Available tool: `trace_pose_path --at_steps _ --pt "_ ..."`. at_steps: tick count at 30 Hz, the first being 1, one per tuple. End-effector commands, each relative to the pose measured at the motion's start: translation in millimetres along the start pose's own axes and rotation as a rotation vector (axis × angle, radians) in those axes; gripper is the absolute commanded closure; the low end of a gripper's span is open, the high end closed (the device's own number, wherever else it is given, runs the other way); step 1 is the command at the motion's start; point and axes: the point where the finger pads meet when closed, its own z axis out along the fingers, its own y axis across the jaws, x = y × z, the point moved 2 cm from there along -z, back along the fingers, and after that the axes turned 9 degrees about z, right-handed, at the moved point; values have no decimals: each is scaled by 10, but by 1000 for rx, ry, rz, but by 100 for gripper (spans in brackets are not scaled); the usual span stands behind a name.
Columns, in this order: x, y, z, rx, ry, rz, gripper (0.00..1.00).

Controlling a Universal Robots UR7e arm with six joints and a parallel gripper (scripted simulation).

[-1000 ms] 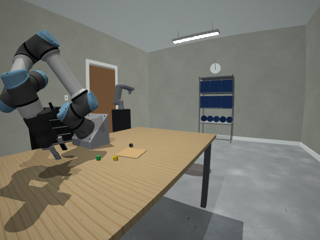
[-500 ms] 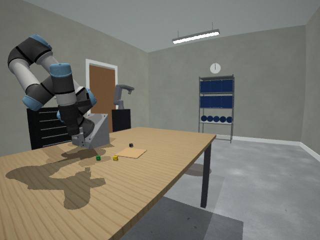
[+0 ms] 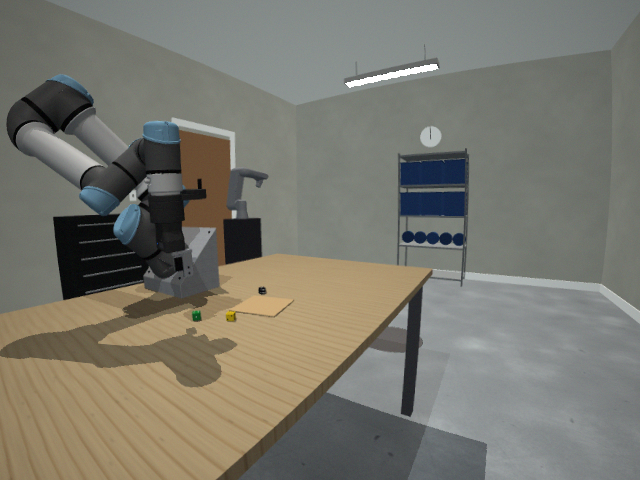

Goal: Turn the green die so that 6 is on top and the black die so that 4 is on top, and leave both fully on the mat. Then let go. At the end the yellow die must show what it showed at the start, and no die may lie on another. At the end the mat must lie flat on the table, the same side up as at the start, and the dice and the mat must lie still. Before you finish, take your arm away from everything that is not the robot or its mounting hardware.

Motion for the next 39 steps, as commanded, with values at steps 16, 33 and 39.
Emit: trace_pose_path --at_steps 16,33,39 --pt "229 -189 -95 -80 -57 -160 0" --pt "240 -198 -100 -84 -60 -168 0" --pt "240 -198 -100 -84 -60 -168 0"
